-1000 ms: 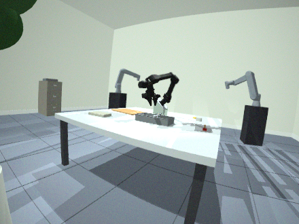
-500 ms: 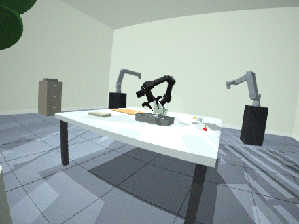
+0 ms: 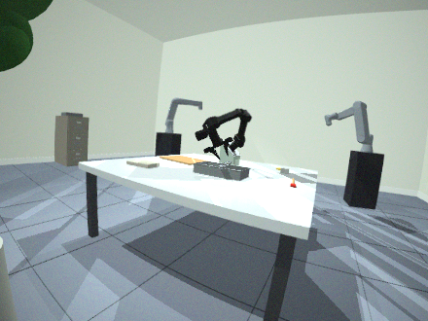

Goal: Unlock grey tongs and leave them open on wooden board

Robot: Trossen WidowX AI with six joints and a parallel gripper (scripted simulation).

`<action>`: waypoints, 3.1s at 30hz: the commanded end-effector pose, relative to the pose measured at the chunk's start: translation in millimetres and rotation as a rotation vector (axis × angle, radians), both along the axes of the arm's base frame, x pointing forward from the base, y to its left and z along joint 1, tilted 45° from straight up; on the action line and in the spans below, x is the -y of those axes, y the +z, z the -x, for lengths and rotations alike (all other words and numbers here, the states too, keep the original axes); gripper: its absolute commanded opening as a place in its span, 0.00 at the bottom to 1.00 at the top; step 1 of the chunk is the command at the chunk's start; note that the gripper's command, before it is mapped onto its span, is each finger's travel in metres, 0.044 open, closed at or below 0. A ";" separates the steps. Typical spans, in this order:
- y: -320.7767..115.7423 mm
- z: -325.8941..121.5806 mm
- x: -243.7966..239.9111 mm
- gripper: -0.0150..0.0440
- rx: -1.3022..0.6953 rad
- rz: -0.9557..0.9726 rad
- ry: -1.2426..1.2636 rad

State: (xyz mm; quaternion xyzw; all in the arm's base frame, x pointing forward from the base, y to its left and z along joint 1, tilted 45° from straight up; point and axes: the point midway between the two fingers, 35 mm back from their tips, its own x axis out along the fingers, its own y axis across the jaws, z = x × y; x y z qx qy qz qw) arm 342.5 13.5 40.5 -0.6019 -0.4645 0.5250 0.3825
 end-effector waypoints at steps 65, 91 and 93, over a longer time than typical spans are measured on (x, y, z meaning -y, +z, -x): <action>-20.7 -5.7 -71.9 0.34 -0.002 0.000 -0.004; 33.3 1.3 -18.1 0.00 -0.004 -0.003 -0.004; 33.3 1.3 -18.1 0.00 -0.004 -0.003 -0.004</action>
